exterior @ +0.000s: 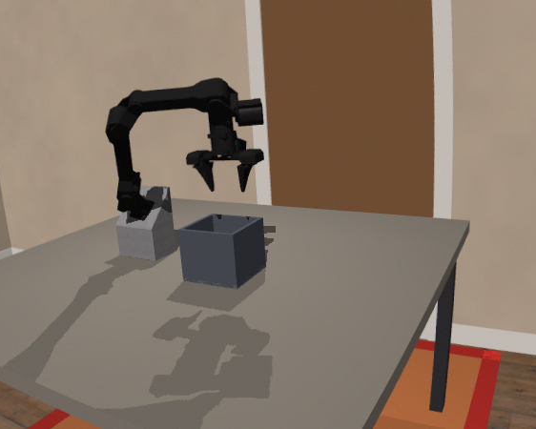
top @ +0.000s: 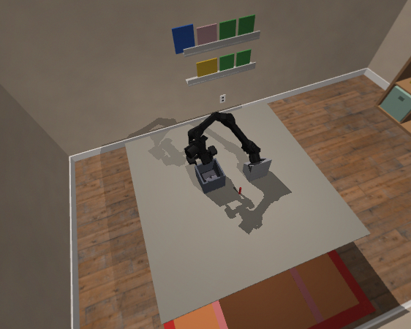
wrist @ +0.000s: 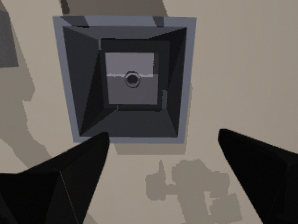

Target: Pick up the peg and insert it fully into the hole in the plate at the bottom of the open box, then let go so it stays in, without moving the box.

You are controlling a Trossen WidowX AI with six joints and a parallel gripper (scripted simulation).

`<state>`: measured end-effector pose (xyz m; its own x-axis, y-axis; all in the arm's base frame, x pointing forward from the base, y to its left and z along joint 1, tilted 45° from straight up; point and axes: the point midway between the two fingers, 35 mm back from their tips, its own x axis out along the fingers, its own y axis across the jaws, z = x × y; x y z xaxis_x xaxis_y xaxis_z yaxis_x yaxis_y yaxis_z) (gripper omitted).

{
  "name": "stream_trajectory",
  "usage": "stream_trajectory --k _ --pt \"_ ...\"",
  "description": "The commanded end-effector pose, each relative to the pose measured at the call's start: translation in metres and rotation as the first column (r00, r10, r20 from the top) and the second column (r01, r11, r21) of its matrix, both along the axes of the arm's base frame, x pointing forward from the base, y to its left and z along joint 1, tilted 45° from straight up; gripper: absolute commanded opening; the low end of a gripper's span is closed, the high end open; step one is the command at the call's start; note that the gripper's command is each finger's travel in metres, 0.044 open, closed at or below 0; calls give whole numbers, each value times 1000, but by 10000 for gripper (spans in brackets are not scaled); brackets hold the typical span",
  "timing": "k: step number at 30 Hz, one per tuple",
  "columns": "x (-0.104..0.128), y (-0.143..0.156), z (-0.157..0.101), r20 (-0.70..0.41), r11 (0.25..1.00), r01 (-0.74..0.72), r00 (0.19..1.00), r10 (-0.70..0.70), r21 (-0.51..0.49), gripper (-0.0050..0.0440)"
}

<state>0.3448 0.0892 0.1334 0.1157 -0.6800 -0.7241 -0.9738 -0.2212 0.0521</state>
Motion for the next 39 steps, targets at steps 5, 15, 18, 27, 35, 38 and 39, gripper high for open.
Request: stream_trajectory --k 5,15,18,27,35,38,39 --pt "-18 23 -28 189 976 206 958 -215 68 440" --pt "-49 48 -64 424 851 473 739 -524 229 440" --pt "-59 54 -73 482 788 541 627 -612 295 440" --pt "-97 69 -107 577 563 653 229 -784 506 440" --pt "-126 73 -128 565 371 638 -125 -815 675 440" --pt "-141 74 -138 538 296 604 -268 -799 740 440" --pt "-145 73 -141 526 271 590 -315 -790 761 440"
